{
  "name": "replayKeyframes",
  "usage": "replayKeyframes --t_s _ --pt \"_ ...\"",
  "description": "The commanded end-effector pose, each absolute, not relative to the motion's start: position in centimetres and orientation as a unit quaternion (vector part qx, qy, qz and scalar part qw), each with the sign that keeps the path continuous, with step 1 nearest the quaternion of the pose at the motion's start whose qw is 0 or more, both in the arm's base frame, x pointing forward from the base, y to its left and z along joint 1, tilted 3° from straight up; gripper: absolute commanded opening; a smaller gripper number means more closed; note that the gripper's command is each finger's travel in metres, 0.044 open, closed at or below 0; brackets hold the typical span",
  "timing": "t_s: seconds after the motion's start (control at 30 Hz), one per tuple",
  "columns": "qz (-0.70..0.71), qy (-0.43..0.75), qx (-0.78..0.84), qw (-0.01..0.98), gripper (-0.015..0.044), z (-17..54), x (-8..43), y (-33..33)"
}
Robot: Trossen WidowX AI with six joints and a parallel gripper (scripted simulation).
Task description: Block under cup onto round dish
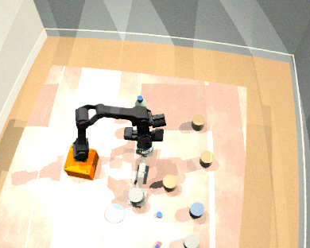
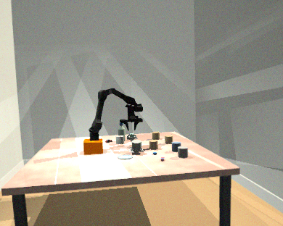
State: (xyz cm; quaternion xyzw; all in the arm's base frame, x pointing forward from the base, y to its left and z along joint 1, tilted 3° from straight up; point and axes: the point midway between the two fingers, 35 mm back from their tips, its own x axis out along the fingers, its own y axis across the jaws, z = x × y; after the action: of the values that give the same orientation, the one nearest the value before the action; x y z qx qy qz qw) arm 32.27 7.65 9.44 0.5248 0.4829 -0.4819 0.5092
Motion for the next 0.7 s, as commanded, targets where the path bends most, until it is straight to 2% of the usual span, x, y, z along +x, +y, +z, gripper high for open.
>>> replayKeyframes --t_s 0.0,0.67 --pt "-0.474 0.488 0.519 0.517 0.026 9.9 32.3 7.4" --pt "-0.474 0.488 0.519 0.517 0.026 6.6 32.6 7.5"
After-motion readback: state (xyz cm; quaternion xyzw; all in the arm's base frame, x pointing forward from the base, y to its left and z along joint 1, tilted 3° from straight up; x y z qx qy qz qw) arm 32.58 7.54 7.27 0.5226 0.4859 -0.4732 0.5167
